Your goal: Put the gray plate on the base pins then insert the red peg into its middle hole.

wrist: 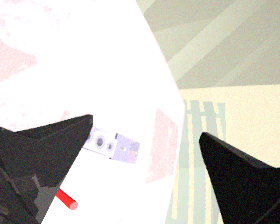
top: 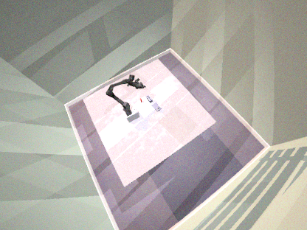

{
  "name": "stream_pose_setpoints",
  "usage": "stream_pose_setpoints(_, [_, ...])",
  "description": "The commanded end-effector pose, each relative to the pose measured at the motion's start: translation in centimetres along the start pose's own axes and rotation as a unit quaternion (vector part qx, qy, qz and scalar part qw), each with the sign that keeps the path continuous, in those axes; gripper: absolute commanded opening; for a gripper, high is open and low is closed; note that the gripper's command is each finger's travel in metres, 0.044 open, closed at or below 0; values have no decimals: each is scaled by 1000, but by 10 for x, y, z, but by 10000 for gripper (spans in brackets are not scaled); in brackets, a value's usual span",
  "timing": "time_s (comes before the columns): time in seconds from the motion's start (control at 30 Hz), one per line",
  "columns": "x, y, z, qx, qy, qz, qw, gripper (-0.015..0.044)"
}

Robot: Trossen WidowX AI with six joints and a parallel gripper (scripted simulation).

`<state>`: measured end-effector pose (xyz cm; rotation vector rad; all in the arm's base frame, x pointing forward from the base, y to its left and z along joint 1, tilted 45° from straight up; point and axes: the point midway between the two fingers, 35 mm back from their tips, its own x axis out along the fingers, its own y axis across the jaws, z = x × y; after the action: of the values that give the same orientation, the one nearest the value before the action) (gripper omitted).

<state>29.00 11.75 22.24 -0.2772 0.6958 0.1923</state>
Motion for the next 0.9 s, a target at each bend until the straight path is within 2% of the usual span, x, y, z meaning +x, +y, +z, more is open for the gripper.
stream_pose_setpoints(0.0, [56, -8, -42, -291, 160, 234, 914, 440])
stream_pose_setpoints(0.2, [65, -14, -55, -346, 137, 361, 855, 440])
stream_pose_setpoints(0.43, [74, -25, -61, -386, 45, 471, 792, 440])
stream_pose_setpoints(0.63, [79, -35, -60, -423, -55, 510, 747, 440])
stream_pose_setpoints(0.87, [79, -36, -60, -423, -57, 510, 746, 440])
